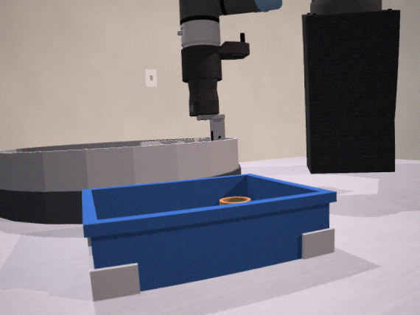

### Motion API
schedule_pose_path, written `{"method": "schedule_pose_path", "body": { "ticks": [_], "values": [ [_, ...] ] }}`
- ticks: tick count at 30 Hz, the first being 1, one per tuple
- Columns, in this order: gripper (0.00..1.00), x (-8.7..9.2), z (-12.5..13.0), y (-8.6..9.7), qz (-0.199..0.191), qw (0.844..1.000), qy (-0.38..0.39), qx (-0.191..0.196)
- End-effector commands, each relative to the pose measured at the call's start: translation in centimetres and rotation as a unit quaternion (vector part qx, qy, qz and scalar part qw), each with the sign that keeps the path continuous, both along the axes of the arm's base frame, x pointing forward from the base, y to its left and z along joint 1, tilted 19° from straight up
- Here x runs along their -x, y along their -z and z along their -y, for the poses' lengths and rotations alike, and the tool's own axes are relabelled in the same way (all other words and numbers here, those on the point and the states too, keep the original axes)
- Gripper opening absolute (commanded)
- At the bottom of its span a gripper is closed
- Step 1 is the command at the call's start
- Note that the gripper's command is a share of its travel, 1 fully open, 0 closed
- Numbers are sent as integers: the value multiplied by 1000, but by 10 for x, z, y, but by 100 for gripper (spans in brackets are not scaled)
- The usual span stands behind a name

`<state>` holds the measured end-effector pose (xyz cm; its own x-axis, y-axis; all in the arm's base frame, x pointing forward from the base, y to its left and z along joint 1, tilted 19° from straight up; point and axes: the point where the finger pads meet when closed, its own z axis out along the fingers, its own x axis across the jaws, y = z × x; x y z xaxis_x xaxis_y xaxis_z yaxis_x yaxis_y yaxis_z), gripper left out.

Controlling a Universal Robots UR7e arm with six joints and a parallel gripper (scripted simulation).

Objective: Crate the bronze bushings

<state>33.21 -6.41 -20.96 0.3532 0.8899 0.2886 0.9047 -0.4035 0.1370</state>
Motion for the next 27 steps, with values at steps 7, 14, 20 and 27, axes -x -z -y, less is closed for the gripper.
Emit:
{"method": "schedule_pose_path", "body": {
  "ticks": [7,14,20,27],
  "values": [
    [40,-1,-1,4,0,1000,0,0],
    [40,-1,-1,4,0,1000,0,0],
    [40,-2,-2,8,0,1000,0,0],
    [40,-2,-2,8,0,1000,0,0]
  ]
}}
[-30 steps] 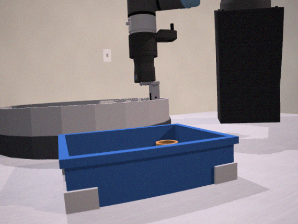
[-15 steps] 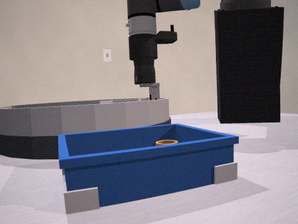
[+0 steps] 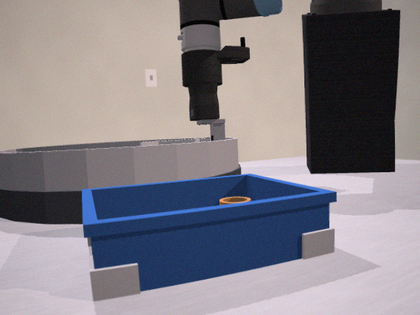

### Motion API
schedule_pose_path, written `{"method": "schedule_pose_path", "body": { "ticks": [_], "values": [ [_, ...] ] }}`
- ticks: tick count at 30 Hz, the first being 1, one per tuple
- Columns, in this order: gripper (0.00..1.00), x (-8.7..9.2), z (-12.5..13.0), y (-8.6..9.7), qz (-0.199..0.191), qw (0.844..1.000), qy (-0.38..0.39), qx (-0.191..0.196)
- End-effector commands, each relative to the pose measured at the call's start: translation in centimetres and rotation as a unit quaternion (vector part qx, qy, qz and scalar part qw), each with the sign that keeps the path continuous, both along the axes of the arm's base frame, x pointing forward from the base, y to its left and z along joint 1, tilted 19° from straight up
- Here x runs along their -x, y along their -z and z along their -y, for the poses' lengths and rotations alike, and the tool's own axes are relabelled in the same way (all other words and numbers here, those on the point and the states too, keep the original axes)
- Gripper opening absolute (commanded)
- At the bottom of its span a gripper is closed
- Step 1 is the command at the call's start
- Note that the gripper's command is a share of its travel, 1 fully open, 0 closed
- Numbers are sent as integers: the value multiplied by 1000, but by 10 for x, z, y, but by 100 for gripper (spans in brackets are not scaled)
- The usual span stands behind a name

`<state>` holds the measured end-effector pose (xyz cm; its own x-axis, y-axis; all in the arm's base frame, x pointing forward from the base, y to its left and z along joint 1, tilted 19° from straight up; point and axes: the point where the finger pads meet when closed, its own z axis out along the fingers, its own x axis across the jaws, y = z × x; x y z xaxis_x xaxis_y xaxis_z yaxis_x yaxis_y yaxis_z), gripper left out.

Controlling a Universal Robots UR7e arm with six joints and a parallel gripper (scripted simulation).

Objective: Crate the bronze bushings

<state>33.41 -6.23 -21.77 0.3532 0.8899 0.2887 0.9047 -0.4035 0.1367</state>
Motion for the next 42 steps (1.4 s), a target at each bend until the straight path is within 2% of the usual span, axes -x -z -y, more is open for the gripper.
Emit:
{"method": "schedule_pose_path", "body": {
  "ticks": [1,5,6,42],
  "values": [
    [40,0,0,0,0,1000,0,0],
    [40,0,0,0,0,1000,0,0],
    [0,0,0,0,0,1000,0,0],
    [0,-1,0,0,1,1000,0,0]
  ]
}}
